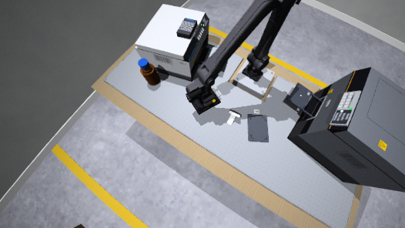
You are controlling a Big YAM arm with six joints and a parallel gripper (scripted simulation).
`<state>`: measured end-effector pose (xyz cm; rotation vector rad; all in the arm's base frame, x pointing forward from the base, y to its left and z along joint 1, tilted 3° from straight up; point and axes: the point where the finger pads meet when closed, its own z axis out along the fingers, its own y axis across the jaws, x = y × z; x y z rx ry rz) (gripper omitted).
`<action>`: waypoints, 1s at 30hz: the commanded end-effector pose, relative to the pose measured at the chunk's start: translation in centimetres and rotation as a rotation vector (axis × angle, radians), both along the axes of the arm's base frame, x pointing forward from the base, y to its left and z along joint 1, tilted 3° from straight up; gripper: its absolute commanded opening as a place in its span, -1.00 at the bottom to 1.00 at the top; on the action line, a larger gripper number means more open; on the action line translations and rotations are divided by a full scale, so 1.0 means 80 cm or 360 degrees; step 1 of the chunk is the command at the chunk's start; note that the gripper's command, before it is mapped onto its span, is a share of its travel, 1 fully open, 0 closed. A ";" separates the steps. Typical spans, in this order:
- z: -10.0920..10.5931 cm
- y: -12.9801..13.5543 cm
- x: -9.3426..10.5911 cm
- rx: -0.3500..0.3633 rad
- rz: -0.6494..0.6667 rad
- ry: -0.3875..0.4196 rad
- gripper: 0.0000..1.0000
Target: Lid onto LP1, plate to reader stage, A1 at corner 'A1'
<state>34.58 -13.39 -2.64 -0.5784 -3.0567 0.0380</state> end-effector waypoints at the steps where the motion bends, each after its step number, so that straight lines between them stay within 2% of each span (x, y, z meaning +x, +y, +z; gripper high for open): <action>1: -0.010 -0.001 0.001 0.0001 0.0019 0.0012 0.71; 30: -0.015 0.001 -0.006 0.0007 0.0020 0.0028 0.71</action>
